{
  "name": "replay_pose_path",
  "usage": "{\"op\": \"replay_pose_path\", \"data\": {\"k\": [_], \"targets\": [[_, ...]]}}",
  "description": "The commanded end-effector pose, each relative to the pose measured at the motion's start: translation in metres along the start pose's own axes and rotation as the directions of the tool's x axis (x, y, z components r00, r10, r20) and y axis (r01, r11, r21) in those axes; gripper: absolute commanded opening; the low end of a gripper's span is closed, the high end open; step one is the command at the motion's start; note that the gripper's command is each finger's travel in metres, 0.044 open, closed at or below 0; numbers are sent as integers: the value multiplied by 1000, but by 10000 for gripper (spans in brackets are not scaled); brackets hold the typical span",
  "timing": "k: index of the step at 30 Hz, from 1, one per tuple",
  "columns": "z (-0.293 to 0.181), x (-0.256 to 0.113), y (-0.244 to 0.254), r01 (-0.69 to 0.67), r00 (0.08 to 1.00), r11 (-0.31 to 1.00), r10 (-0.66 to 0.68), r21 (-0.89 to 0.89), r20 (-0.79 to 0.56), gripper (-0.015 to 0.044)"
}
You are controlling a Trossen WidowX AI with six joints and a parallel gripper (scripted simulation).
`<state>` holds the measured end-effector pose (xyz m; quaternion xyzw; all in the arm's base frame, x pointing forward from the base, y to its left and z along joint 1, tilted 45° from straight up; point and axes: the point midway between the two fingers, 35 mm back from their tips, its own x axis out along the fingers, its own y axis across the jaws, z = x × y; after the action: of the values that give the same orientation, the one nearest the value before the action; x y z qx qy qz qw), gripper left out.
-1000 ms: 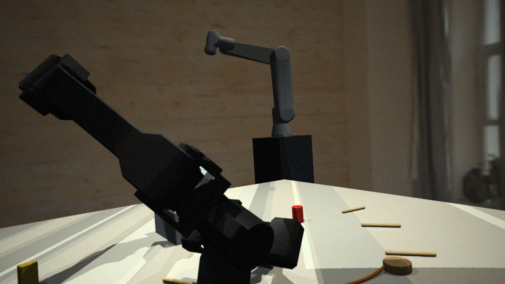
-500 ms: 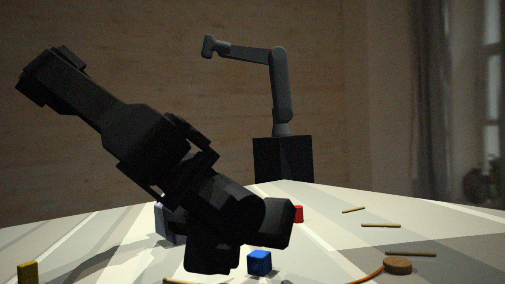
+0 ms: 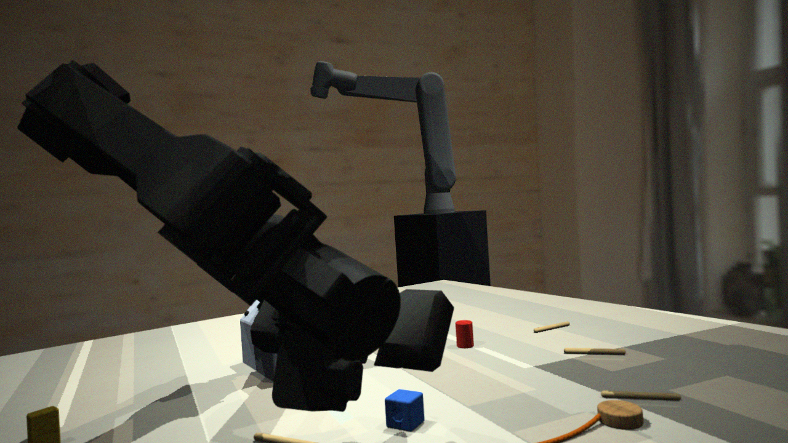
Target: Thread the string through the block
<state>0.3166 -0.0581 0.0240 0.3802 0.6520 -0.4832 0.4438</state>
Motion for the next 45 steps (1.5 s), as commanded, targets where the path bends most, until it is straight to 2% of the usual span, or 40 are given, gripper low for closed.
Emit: {"op": "replay_pose_path", "data": {"k": [1,8,10,12,16,19,21,24,27,31,36,45], "targets": [[-1,-1,0,-2,1000,1000,2,3,-3,236],[-1,-1,0,-2,1000,1000,2,3,-3,236],[-1,2,0,11,1000,997,-9,-78,24,289],[-4,9,1,57,995,956,-32,-288,90,341],[-10,21,1,213,969,712,-68,-669,237,440],[-14,28,1,347,935,418,-80,-839,346,440],[-17,32,1,426,905,191,-81,-885,418,440],[-21,37,1,505,850,-165,-74,-847,521,440],[-26,40,1,515,785,-496,-54,-699,617,440],[-31,41,1,465,710,-734,-24,-495,704,440],[-36,42,0,326,644,-907,6,-267,765,440],[-36,42,0,317,640,-913,8,-255,768,440]]}}
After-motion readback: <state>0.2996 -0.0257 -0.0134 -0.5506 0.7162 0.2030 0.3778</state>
